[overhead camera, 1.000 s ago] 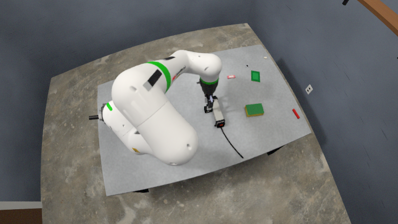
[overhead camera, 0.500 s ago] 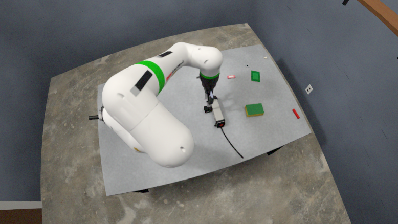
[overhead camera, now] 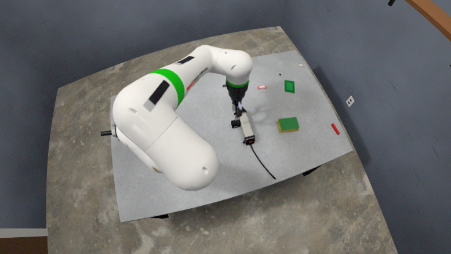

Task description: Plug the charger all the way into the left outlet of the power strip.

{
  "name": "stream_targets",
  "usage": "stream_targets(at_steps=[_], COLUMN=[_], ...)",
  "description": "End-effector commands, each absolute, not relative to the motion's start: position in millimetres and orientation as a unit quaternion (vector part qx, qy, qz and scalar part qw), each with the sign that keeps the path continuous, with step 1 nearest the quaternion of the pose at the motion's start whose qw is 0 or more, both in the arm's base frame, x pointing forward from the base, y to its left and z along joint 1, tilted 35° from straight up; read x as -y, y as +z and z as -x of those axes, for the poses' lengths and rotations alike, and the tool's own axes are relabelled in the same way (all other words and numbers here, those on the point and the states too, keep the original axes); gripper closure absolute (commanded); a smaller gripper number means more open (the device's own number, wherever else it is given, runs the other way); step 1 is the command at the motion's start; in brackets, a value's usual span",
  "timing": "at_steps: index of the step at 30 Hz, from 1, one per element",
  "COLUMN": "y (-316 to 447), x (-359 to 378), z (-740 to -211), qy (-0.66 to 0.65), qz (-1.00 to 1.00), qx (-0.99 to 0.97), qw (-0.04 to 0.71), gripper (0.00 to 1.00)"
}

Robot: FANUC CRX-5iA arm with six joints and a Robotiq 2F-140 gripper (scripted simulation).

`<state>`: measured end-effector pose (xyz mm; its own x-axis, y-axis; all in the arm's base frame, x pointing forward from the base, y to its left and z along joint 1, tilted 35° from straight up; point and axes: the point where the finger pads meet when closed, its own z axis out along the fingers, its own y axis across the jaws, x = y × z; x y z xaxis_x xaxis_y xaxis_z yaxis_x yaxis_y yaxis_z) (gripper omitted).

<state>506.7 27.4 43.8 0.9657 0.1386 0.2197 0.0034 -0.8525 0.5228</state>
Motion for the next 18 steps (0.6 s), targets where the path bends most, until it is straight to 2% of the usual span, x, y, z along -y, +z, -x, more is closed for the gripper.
stream_targets(at_steps=[1, 18], y=[44.5, 44.5], x=[-28.1, -28.1], z=[-507.1, -507.1], qy=[0.126, 0.126], qz=[-0.954, -0.954], qx=[-0.037, -0.037], qw=[0.269, 0.269], gripper=[0.62, 0.62])
